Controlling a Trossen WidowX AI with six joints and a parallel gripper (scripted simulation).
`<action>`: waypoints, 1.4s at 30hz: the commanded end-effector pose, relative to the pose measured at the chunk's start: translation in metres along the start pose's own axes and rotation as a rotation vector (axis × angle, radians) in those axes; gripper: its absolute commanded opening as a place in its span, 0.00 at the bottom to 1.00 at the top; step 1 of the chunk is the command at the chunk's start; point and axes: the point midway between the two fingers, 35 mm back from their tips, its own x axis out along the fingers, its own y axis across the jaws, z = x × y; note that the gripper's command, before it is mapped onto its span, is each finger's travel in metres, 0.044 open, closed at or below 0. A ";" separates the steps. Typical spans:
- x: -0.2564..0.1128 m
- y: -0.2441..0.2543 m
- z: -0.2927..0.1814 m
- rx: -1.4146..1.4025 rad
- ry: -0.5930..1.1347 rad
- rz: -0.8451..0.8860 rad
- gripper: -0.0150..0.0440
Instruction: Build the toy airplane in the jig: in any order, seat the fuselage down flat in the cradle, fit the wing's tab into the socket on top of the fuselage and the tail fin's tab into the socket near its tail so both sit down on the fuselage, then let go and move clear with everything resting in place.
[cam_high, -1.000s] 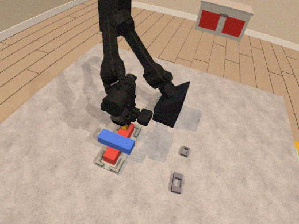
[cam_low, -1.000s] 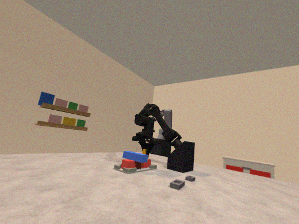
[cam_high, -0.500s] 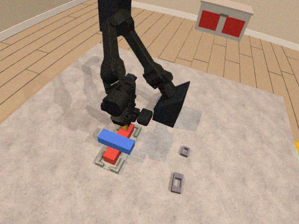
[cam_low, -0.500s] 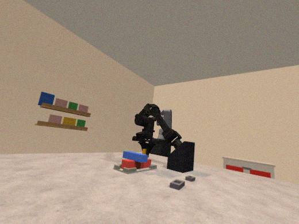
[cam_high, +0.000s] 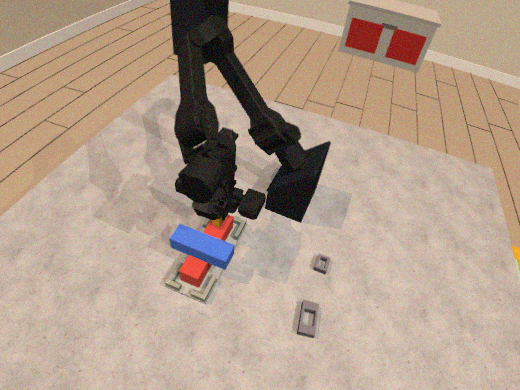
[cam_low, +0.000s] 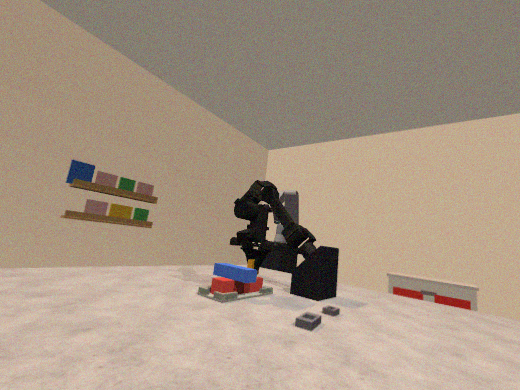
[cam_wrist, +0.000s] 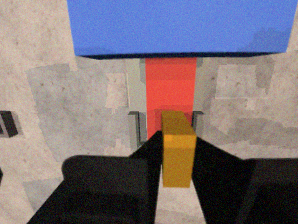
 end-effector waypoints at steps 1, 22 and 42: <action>0.002 0.000 -0.001 -0.002 0.004 -0.002 0.36; 0.000 0.000 0.000 0.000 0.000 0.000 0.61; -0.092 0.002 0.001 -0.004 0.005 0.003 0.69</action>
